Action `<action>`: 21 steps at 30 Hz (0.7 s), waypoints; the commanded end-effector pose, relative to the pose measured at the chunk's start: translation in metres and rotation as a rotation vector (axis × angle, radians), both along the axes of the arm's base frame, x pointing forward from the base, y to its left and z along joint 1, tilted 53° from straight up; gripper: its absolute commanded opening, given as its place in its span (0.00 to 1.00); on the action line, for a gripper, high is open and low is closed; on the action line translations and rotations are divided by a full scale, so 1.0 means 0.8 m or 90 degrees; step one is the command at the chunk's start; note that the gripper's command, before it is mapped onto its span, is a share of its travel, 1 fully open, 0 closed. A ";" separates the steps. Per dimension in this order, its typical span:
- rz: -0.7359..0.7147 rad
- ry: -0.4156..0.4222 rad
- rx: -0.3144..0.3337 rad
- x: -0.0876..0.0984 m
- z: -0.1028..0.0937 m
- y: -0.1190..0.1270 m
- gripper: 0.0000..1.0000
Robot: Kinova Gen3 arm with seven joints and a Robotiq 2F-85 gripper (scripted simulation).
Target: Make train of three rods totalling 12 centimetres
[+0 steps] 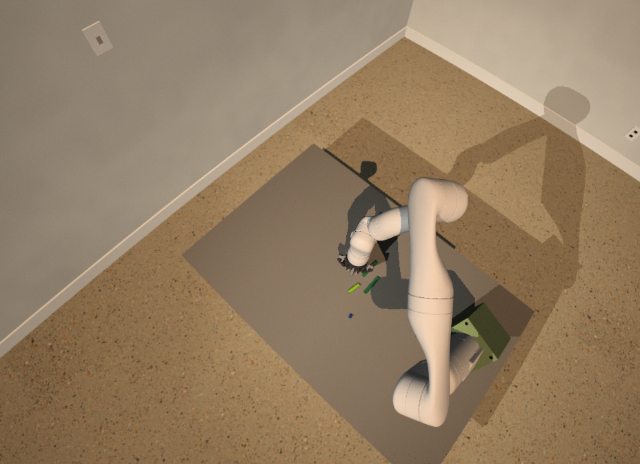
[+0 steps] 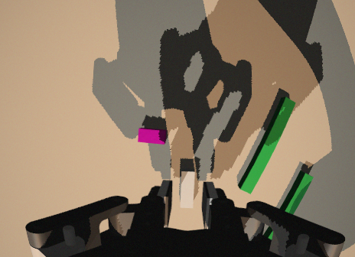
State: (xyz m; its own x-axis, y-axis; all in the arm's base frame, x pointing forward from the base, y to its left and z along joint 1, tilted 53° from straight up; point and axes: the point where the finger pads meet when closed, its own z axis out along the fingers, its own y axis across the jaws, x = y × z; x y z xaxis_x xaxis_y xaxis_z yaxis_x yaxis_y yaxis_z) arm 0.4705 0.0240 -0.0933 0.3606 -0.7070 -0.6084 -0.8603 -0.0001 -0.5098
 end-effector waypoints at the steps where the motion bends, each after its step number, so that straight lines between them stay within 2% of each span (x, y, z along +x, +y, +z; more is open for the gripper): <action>1: -0.001 0.000 -0.001 0.000 0.000 -0.001 0.24; 21: -0.001 0.000 -0.001 0.004 -0.006 0.006 0.24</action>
State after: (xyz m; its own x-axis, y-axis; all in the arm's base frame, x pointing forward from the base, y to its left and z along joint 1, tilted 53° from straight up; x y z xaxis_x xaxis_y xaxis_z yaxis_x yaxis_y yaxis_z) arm 0.4733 0.0270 -0.0972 0.3584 -0.7089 -0.6074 -0.8598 0.0027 -0.5105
